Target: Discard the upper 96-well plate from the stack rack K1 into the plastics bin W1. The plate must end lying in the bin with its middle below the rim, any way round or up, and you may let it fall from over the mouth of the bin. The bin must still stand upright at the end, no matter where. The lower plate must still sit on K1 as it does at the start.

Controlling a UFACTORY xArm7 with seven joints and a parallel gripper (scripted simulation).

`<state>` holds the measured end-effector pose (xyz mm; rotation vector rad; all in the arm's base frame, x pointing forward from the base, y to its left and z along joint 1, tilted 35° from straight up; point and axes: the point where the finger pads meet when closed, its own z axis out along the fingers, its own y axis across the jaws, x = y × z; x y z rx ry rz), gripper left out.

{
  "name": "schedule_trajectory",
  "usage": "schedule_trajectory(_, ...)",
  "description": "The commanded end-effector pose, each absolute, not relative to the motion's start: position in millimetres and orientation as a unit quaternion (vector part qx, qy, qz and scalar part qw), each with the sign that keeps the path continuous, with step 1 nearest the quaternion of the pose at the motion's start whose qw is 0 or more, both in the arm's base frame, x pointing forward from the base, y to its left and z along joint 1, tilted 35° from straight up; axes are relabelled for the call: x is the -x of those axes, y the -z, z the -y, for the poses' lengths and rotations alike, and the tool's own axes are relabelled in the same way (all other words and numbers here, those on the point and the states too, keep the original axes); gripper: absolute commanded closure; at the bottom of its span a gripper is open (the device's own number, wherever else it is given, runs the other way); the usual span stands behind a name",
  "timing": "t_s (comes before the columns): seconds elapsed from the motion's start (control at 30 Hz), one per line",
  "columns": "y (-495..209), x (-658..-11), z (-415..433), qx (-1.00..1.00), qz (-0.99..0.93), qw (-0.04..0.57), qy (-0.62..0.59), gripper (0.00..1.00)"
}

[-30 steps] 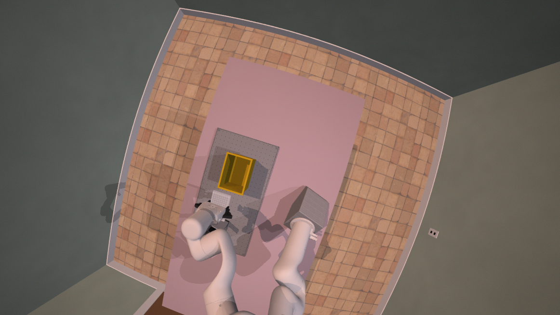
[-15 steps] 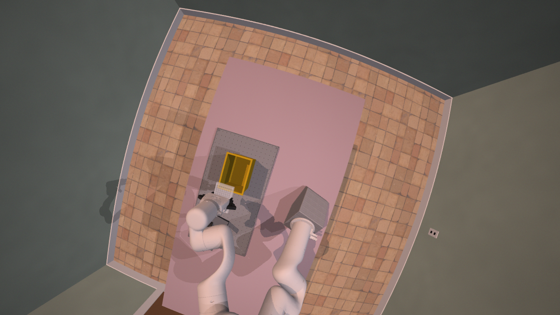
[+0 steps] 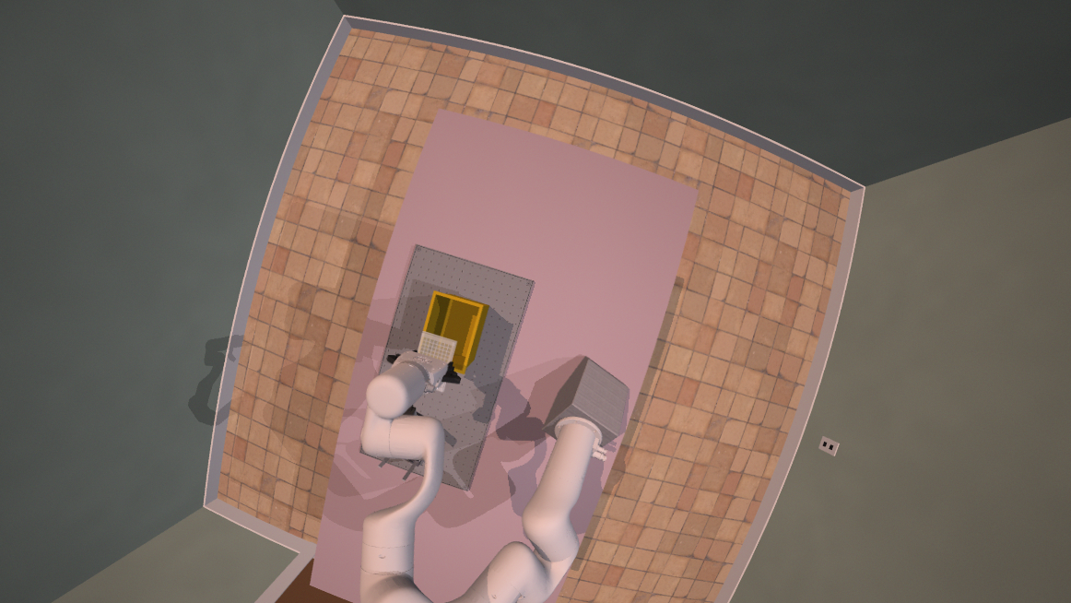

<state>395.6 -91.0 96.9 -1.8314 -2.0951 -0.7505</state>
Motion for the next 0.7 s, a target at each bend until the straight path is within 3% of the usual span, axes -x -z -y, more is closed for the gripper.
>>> schedule_trajectory(0.0, -89, -398, 107, 0.624, 0.722, 0.143, 0.264, 1.0)
schedule_trajectory(0.67, -57, -401, 150, 0.624, 0.722, 0.143, 0.263, 1.0)
